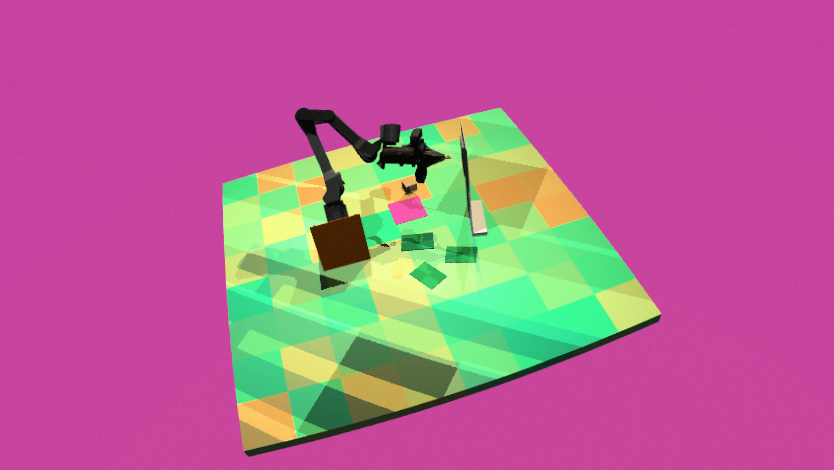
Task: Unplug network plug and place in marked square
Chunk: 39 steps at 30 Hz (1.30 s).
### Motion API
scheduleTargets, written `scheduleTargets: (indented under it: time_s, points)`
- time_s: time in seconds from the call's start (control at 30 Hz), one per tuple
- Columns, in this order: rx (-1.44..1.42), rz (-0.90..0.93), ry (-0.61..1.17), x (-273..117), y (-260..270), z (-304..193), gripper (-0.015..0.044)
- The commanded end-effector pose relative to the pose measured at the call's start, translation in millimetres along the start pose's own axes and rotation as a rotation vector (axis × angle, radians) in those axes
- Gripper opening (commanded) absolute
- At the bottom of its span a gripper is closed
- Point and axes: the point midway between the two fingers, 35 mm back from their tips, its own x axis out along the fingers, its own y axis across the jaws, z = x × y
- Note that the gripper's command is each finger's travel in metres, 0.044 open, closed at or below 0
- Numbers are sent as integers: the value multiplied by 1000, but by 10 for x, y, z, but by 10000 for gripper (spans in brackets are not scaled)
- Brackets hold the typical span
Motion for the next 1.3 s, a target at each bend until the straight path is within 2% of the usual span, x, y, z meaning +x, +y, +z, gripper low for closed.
scheduleTargets:
  time_s: [0.0, 1.27]
  points:
    - [4, -4, 3, -25, -9, -8, 0]
    - [0, 1, 2, -160, -68, -37, 0]
